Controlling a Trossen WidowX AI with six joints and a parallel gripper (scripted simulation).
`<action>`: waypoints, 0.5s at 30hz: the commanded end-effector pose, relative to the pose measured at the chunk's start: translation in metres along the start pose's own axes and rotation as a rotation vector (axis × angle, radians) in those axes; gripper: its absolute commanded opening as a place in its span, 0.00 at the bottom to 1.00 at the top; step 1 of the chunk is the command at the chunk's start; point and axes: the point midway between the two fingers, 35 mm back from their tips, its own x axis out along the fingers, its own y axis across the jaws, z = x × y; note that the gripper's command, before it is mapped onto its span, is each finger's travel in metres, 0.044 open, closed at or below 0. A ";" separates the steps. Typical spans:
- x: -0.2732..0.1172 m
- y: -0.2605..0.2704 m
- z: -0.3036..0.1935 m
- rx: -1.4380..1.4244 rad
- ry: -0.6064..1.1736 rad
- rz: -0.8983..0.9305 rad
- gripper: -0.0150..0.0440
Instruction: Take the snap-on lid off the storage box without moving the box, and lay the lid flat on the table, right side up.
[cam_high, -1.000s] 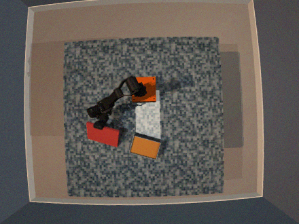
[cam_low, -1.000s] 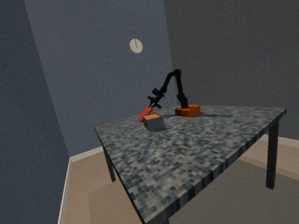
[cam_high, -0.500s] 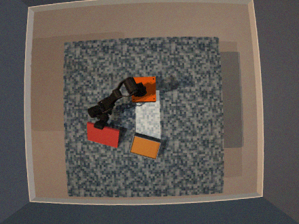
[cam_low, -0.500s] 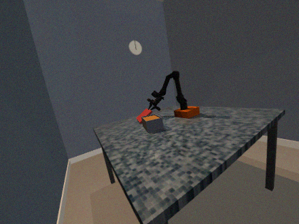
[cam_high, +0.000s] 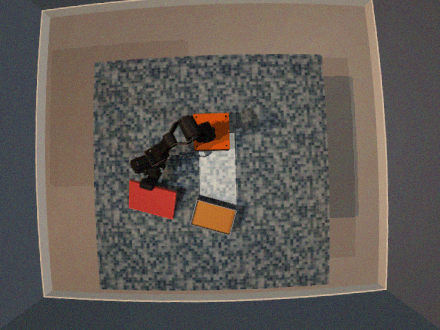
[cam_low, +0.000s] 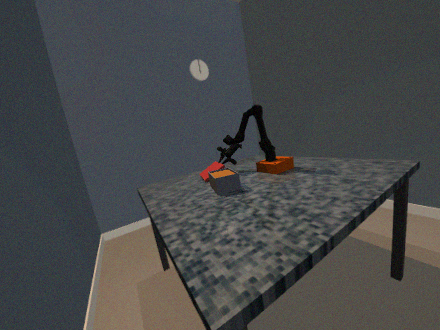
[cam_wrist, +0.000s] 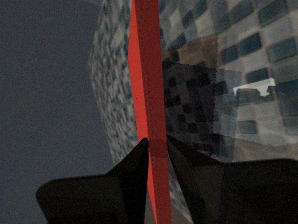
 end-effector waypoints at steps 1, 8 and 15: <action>0.005 -0.012 -0.005 0.015 0.012 -0.025 0.25; 0.009 -0.016 -0.005 0.016 0.012 -0.025 0.25; 0.012 -0.021 -0.005 0.016 0.012 -0.026 0.25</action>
